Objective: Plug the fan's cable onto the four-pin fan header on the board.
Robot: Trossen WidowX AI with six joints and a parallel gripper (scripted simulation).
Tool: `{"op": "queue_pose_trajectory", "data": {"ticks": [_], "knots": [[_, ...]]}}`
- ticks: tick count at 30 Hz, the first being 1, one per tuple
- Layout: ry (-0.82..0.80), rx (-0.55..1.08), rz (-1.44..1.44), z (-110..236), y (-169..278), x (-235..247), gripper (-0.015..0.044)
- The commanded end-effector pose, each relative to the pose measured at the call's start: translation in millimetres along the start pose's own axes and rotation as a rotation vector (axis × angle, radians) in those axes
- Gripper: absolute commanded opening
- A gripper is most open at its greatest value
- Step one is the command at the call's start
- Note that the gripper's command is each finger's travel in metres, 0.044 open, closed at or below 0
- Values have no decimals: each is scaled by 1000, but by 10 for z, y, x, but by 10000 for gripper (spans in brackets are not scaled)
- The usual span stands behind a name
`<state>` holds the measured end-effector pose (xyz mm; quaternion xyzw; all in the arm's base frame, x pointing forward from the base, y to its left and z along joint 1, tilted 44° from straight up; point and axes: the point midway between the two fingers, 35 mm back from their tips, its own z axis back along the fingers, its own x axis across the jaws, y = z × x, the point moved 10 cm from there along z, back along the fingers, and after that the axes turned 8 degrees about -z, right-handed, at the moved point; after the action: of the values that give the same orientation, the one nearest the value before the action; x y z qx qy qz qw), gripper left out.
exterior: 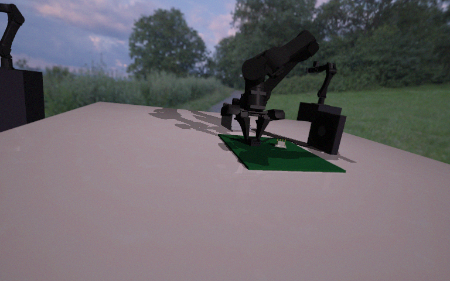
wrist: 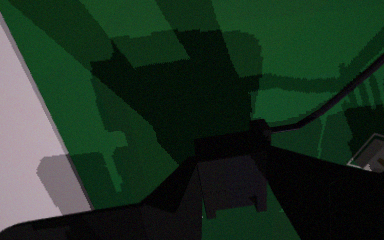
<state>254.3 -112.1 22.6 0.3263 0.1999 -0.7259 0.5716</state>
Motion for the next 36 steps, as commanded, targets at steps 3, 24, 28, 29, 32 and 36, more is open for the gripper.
{"op": "queue_pose_trajectory", "data": {"ticks": [3, 24, 28, 29, 32, 36], "knots": [[-1, 0, 0, 2, 1, -1, 45], [-3, -3, -5, 551, 164, -4, 0], [-1, -3, -6, 679, 185, -13, 0], [-1, -3, -6, 712, 189, -16, 0], [1, -4, -6, 804, 198, -25, 0], [1, -4, -1, 826, 201, -27, 0]]}}
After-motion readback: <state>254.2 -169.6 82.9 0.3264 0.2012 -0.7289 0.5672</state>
